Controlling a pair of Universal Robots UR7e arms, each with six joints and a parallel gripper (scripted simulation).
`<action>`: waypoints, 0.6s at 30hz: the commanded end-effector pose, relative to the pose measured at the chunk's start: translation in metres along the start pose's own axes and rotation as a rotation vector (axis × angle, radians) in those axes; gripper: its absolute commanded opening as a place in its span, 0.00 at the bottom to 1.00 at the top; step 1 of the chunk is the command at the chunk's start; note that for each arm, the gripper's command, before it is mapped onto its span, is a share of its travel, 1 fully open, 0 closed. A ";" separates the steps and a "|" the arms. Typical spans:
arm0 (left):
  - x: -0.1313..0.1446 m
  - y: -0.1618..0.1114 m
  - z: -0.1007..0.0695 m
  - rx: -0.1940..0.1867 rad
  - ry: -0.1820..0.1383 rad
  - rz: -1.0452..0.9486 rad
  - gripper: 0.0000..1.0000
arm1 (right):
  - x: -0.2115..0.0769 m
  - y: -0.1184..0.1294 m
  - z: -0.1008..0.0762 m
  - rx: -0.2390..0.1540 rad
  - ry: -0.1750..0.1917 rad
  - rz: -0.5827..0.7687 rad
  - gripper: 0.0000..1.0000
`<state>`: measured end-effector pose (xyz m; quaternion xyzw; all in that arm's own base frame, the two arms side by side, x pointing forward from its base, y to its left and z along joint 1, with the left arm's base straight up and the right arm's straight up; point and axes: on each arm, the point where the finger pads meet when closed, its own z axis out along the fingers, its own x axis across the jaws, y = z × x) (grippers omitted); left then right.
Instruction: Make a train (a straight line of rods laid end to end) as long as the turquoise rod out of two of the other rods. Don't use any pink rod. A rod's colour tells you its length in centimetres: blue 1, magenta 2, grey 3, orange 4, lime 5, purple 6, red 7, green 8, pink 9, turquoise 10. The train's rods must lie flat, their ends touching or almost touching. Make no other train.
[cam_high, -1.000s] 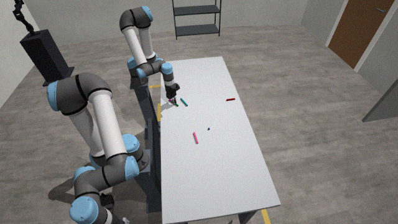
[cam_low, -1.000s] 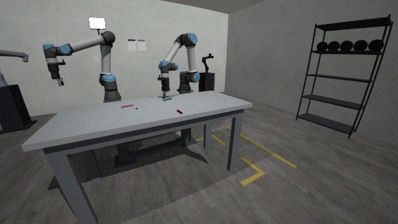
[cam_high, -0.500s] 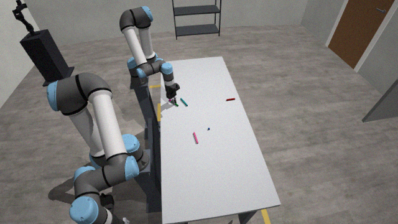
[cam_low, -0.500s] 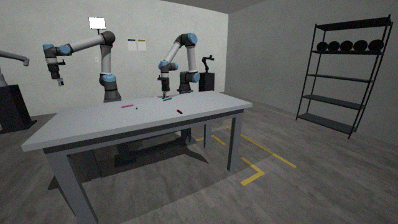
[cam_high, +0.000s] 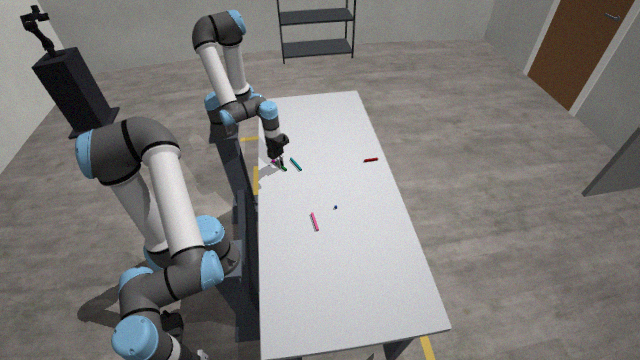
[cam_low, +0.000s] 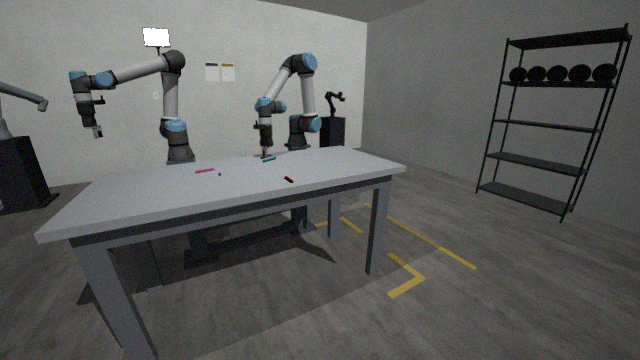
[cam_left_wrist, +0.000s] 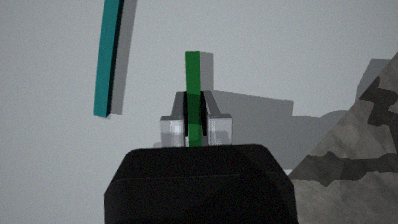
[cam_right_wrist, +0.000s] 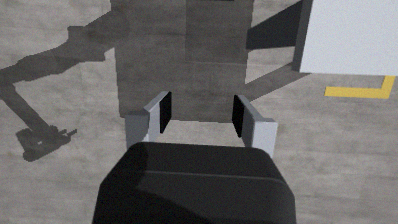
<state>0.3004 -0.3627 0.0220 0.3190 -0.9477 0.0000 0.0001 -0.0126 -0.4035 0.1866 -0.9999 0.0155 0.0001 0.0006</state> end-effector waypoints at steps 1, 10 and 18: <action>0.000 0.000 -0.001 0.002 0.000 0.000 0.24 | 0.000 0.000 0.000 -0.001 0.000 0.000 1.00; 0.000 0.001 -0.001 0.002 0.000 0.000 0.24 | 0.000 0.000 0.000 -0.001 0.000 0.000 1.00; 0.000 0.002 -0.001 0.002 0.000 0.000 0.24 | 0.000 0.000 0.000 -0.001 0.000 0.000 1.00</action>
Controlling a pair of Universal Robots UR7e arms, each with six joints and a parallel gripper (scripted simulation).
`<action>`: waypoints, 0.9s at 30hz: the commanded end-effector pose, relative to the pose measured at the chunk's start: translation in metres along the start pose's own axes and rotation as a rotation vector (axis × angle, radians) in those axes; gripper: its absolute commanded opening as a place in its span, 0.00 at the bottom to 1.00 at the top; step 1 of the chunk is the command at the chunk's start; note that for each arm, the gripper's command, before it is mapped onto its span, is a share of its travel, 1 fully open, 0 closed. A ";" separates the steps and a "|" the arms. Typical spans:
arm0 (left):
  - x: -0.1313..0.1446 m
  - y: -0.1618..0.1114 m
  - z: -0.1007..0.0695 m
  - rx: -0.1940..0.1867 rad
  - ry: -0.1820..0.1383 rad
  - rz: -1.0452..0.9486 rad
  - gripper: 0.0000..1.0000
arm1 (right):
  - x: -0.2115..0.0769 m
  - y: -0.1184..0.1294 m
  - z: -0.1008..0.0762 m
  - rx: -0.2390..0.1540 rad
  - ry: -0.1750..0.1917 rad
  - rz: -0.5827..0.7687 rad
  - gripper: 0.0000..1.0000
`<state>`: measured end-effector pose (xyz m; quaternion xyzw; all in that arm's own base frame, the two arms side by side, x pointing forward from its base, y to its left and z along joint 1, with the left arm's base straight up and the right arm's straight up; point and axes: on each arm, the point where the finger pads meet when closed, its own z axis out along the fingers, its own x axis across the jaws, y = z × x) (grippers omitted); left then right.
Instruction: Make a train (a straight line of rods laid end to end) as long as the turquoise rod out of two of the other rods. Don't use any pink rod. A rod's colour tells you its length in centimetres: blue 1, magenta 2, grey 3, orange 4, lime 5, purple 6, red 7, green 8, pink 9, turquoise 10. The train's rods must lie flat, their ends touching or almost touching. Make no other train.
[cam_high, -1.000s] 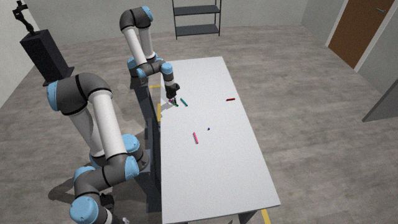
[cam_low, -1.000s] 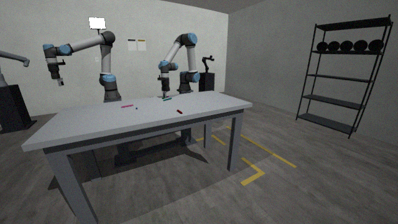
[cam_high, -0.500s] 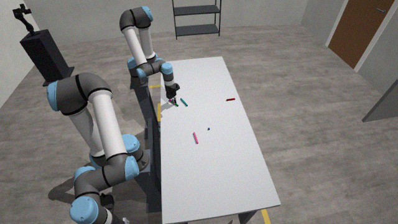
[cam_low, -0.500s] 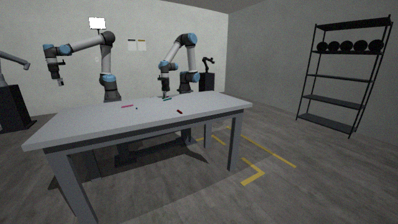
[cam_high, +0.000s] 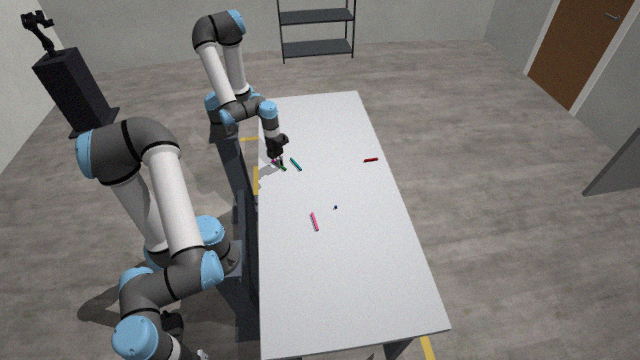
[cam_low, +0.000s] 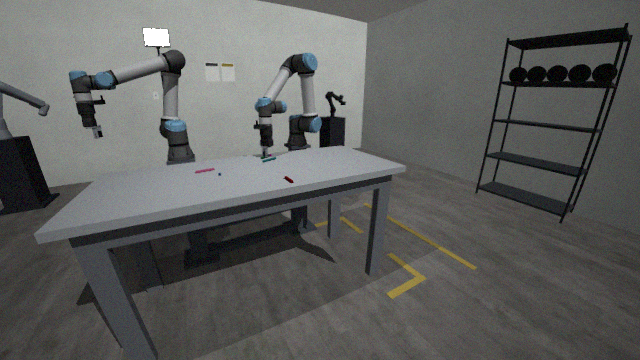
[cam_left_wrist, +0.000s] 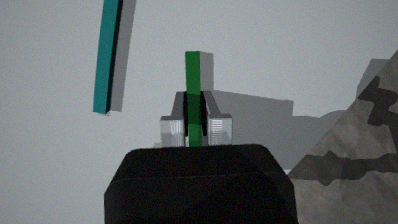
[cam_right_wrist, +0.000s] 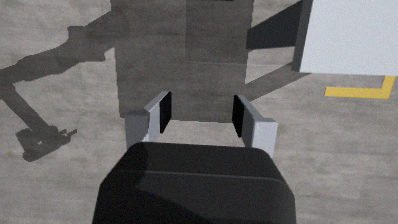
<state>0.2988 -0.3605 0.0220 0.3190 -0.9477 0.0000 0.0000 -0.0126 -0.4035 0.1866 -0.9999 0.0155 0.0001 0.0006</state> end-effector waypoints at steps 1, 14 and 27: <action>0.000 0.000 -0.001 0.002 0.000 0.000 0.24 | 0.000 0.000 0.000 -0.001 0.000 0.000 1.00; 0.000 0.000 -0.001 0.002 0.000 0.000 0.24 | 0.000 0.000 0.000 -0.001 0.000 0.000 1.00; 0.000 0.000 -0.001 0.002 0.000 0.000 0.42 | 0.000 0.000 0.000 -0.001 0.000 0.000 1.00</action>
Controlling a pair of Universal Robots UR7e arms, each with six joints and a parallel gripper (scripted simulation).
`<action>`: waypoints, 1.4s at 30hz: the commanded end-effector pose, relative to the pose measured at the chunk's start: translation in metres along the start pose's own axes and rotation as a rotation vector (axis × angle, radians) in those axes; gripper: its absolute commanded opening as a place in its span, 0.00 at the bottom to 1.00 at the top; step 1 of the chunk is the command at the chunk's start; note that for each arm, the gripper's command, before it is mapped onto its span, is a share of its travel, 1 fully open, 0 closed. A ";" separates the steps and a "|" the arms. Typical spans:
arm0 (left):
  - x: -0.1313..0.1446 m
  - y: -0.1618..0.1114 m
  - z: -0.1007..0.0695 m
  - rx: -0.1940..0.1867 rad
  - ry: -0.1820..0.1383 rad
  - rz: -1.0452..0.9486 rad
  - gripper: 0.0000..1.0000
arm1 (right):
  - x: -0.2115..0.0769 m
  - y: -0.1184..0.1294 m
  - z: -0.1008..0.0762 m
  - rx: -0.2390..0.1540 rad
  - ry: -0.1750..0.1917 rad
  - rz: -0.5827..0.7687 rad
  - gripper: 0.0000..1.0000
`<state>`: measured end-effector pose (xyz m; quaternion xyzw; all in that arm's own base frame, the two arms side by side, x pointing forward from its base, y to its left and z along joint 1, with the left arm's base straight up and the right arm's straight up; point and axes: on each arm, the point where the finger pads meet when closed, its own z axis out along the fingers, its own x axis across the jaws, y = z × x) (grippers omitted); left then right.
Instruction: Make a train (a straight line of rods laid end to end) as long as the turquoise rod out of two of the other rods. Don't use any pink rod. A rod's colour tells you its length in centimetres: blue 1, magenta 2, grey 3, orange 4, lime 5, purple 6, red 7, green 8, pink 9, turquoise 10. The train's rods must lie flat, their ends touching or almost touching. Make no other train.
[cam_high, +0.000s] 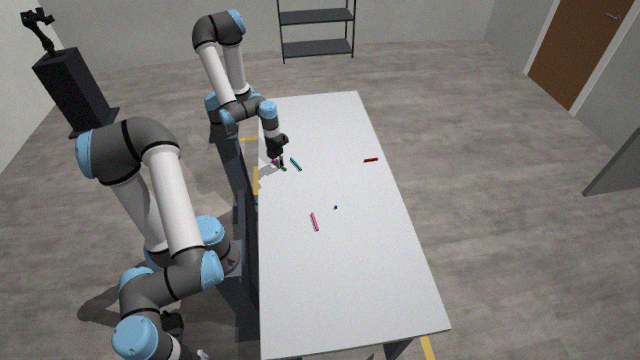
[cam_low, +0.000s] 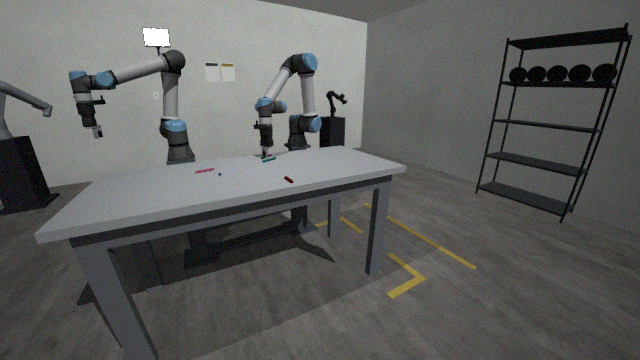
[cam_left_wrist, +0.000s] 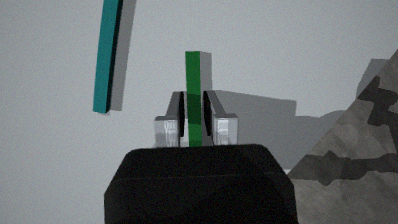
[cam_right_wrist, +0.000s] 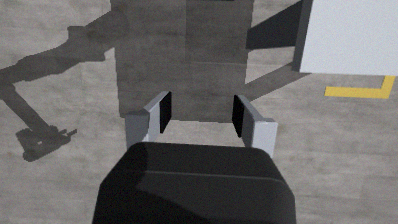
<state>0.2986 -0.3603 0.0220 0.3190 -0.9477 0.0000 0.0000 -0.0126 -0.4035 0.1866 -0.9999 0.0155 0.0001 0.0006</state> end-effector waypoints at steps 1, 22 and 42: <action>0.000 -0.001 -0.001 0.002 0.000 0.000 0.42 | 0.000 0.000 0.000 -0.001 0.000 0.000 1.00; 0.000 -0.001 -0.006 0.002 0.000 0.000 0.54 | 0.000 0.000 0.000 -0.001 0.000 0.000 1.00; 0.000 0.000 -0.085 0.002 0.000 0.000 0.54 | 0.000 0.000 0.000 -0.001 0.000 0.000 1.00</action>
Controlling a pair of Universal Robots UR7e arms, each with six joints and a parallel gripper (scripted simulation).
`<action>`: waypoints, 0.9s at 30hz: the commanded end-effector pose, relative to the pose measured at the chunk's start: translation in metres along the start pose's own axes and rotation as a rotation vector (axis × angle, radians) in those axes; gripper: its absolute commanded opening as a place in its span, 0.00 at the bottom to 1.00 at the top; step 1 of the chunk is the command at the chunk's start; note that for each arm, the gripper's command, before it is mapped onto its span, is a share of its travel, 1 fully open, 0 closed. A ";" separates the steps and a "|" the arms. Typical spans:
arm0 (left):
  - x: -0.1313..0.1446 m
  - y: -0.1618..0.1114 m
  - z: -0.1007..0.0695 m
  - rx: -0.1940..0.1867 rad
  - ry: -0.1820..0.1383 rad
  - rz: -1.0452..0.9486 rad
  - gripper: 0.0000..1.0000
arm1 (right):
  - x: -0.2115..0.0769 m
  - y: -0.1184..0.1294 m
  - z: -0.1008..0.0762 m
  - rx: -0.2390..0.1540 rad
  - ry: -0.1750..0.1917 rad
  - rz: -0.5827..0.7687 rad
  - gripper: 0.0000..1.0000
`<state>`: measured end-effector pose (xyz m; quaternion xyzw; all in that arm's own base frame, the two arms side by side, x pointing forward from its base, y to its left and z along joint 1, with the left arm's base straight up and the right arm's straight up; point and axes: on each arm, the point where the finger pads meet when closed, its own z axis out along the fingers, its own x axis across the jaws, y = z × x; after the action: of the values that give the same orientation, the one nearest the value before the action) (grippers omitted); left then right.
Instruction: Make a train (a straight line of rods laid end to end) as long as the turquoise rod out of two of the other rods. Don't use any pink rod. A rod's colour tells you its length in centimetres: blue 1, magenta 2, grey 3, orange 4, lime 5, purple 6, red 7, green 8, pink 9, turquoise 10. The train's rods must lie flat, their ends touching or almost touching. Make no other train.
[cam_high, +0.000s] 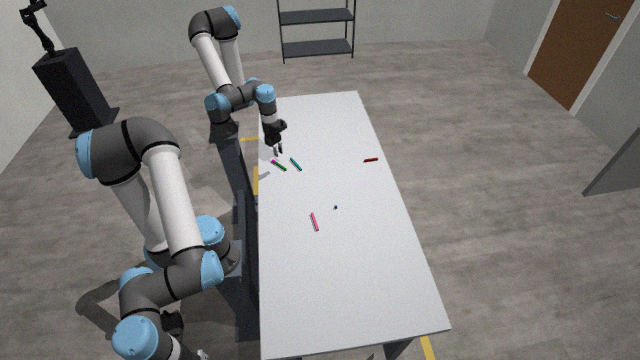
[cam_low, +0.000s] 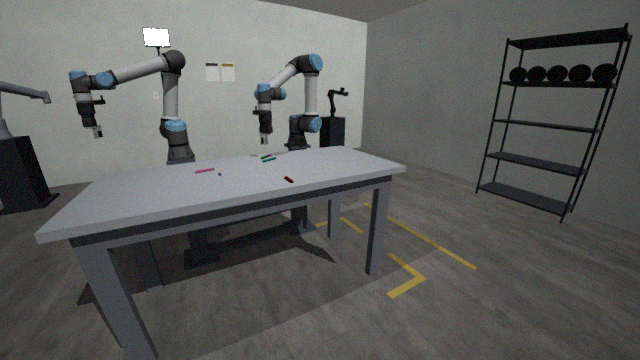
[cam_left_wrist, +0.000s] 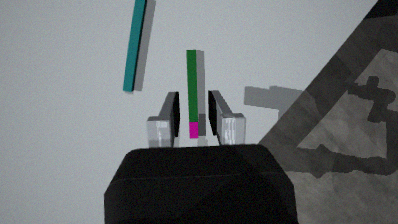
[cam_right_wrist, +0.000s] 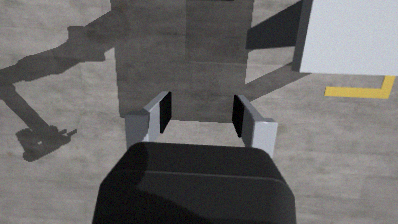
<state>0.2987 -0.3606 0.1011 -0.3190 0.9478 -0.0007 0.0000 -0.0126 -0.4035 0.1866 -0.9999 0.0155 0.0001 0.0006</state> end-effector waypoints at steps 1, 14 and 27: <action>0.000 0.000 -0.008 0.000 0.000 0.000 0.54 | 0.000 0.000 0.000 -0.001 0.000 0.000 1.00; 0.000 0.000 -0.012 0.000 0.000 0.000 1.00 | 0.000 0.000 0.000 -0.001 0.000 0.000 1.00; 0.000 0.000 -0.012 0.000 0.000 0.000 1.00 | 0.000 0.000 0.000 -0.001 0.000 0.000 1.00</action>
<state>0.2986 -0.3603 0.1120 -0.3190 0.9477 0.0000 0.0000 -0.0126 -0.4035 0.1866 -0.9999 0.0155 0.0001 0.0006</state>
